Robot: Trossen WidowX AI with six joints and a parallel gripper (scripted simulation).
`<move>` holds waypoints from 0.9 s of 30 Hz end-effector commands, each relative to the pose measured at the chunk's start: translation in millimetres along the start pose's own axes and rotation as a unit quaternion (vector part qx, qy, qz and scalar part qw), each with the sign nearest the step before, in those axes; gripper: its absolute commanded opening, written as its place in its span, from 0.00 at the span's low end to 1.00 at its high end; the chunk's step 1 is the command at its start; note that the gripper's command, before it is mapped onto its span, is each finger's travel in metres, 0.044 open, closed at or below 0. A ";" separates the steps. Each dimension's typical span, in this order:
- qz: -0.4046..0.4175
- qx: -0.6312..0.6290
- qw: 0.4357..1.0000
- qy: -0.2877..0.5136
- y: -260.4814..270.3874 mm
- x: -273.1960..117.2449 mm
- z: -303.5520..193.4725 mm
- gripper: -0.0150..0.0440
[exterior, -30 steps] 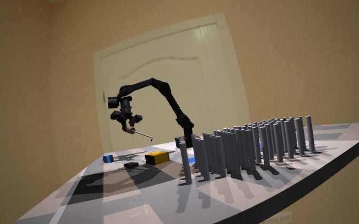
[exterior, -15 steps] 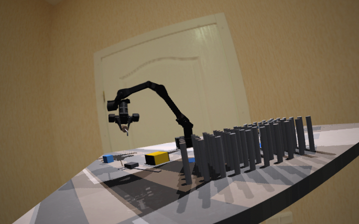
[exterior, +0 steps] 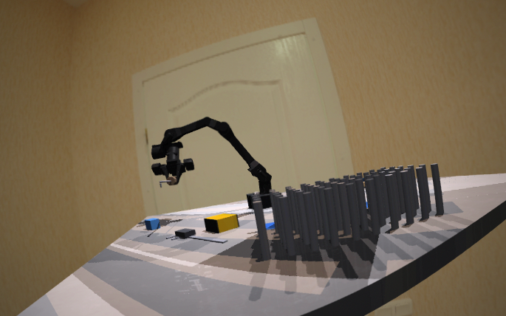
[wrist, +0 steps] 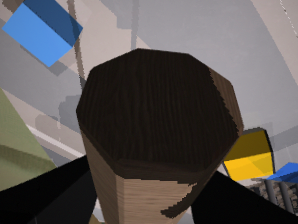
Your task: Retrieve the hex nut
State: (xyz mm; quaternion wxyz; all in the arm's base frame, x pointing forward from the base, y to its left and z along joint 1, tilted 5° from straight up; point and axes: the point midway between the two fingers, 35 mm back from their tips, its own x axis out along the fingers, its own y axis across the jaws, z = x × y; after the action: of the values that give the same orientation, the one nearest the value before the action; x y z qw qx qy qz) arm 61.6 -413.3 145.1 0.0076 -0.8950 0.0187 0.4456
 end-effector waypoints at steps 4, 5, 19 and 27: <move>0.001 0.006 1.000 0.005 2.3 3.4 1.8 0.25; 0.001 0.006 1.000 0.005 2.6 4.3 2.4 0.25; 0.001 0.006 1.000 0.005 5.5 16.1 10.2 0.25; 0.001 0.006 1.000 0.005 6.8 22.8 14.7 0.25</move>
State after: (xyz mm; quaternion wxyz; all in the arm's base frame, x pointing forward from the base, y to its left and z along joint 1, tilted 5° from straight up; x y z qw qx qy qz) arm 62.0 -420.3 122.4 0.0069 -0.8953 0.0220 0.4449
